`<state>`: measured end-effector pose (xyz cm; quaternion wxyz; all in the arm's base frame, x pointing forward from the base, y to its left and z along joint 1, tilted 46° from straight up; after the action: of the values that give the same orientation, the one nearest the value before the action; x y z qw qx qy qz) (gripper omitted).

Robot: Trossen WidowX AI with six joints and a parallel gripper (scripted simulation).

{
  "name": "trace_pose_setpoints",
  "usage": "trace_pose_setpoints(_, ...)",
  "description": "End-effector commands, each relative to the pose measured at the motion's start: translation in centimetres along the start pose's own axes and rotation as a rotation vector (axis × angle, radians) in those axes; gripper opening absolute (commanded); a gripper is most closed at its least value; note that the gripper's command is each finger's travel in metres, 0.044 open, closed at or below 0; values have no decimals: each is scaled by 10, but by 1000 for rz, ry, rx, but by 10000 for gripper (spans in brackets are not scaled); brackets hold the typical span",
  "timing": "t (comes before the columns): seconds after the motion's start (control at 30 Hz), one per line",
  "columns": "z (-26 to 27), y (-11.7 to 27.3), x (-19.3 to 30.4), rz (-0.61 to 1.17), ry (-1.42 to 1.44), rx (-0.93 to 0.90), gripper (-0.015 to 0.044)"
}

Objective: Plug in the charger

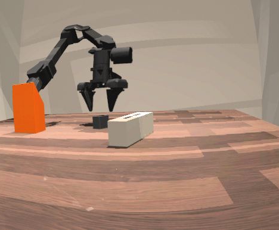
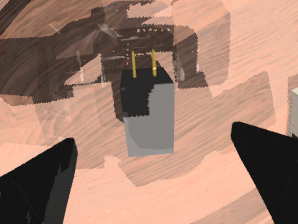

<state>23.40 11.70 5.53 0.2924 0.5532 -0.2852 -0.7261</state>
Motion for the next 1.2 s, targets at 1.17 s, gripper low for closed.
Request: trace_pose_setpoints(1.17, 1, -44, -4, -3, 2, -1, 256)
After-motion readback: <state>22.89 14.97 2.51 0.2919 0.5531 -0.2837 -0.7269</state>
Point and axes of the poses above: the point midway between the two fingers, 35 mm back from their tips, its own y axis back along the fingers, its own z axis across the jaws, x = y × z, the point moved 2 cm from there along y, back along the fingers, and after that the axes turned 7 degrees about y, right-handed, at the moved point
